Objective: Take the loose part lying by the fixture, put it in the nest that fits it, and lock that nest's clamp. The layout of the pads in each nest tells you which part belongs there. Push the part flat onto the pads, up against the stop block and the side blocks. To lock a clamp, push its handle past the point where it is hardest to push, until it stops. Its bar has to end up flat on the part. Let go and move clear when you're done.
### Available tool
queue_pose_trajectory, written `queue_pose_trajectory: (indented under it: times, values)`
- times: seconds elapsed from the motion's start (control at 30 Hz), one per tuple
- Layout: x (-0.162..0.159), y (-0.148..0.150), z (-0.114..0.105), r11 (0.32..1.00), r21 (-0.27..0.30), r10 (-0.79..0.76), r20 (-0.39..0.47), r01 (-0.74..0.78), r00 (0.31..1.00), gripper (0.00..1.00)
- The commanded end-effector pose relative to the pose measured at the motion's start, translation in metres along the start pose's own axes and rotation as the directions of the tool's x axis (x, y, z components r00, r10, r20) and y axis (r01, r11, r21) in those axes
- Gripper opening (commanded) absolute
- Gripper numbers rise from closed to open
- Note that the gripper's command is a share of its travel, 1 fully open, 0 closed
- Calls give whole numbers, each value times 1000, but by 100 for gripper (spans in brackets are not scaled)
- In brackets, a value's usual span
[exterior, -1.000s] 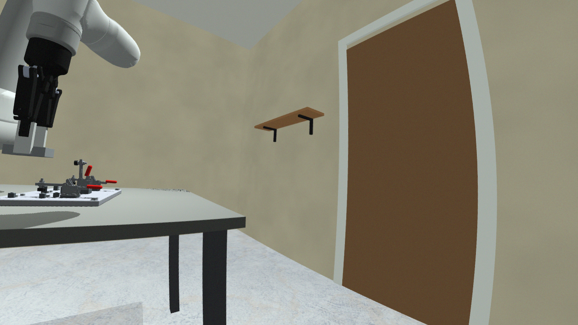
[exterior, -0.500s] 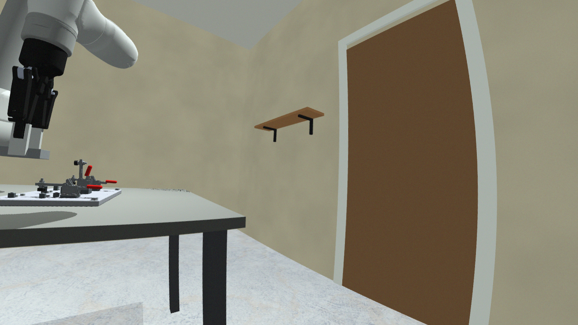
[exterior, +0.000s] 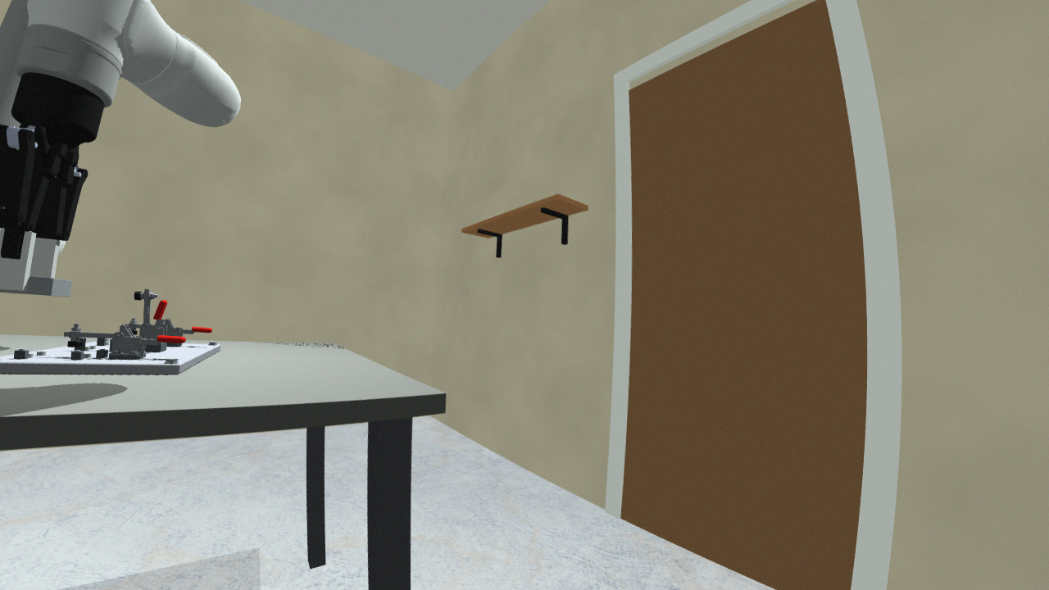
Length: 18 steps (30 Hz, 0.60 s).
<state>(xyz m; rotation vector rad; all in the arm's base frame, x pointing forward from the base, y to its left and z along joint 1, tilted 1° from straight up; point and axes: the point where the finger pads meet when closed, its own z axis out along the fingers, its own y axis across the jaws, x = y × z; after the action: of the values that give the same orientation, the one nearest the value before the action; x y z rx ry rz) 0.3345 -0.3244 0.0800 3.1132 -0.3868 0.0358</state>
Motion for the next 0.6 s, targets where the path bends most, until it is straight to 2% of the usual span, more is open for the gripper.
queue_pose_trajectory:
  times: [0.0,0.57]
  values:
    - [-5,0,3,1000,0,0,0,0,1000,10]
    - [-21,0,12,1000,0,0,0,0,1000,10]
